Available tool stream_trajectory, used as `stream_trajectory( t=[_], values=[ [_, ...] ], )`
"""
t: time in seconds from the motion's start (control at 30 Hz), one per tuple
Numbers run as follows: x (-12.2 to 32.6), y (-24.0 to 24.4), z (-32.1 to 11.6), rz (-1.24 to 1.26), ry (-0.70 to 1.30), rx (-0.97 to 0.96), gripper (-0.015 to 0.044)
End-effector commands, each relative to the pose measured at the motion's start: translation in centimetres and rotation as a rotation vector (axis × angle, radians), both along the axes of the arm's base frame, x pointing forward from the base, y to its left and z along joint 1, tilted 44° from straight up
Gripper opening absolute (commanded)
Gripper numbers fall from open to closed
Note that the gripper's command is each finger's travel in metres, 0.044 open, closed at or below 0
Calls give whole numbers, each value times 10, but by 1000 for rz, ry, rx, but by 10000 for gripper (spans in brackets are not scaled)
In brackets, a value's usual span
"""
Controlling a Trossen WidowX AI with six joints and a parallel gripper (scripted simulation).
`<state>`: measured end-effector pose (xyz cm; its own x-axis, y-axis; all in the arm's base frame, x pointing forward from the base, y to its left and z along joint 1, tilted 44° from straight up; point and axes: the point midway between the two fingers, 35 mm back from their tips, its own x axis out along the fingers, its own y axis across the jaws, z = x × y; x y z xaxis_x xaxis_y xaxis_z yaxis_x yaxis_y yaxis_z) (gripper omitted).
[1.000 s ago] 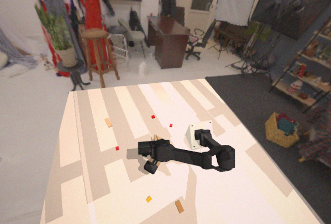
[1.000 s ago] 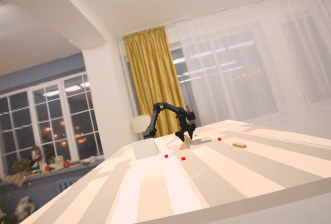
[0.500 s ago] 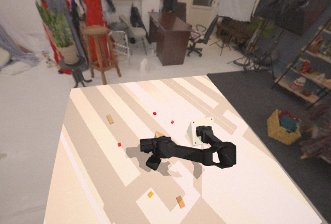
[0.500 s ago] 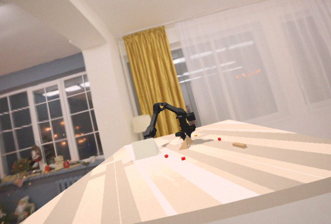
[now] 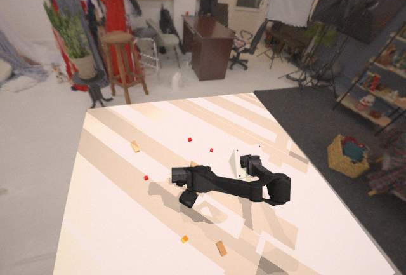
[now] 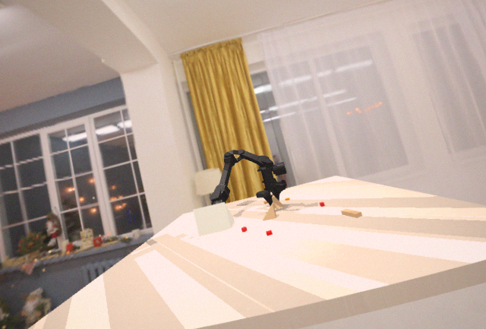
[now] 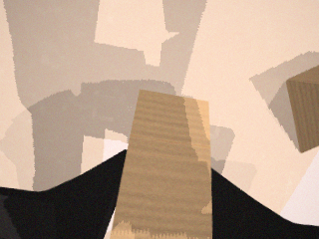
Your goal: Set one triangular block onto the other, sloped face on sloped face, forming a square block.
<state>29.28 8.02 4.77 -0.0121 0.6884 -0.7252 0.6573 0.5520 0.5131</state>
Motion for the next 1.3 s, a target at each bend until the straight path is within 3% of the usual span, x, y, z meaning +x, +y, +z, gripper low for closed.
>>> stream_trajectory(
  t=[0.0,0.47,1.27],
  values=[
    [1,-9,10,2,-10,-4,0],
    [3,-9,10,36,-53,-1,0],
    [3,-9,10,505,-496,8,0]
  ],
)
